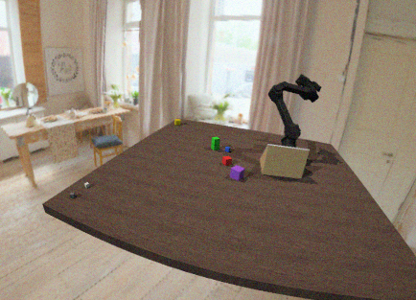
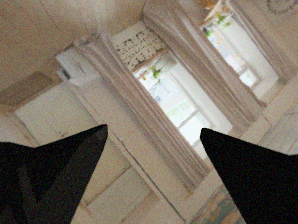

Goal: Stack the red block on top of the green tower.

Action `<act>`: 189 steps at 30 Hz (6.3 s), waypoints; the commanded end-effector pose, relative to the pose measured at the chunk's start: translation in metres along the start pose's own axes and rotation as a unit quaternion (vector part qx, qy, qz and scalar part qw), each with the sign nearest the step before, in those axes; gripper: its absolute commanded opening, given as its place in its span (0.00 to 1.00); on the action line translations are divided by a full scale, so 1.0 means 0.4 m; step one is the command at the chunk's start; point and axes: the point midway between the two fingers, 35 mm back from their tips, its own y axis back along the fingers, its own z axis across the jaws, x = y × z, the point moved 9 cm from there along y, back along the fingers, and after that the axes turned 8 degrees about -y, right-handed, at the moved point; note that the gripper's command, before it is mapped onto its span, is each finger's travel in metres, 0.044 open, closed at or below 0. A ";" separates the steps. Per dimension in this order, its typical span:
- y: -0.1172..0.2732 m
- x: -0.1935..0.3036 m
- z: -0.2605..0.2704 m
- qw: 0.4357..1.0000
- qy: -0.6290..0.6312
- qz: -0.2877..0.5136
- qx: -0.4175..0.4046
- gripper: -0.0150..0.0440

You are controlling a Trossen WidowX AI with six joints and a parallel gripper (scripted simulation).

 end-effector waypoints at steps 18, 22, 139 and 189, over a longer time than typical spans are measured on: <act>-0.160 -0.085 0.083 0.960 -0.272 -0.034 0.062 1.00; -0.203 -0.120 0.102 0.937 -0.342 -0.043 0.062 1.00; 0.834 -1.386 -0.209 0.783 -0.107 -0.334 -0.514 1.00; 0.790 -1.520 -0.050 0.791 -0.101 -0.333 -0.503 1.00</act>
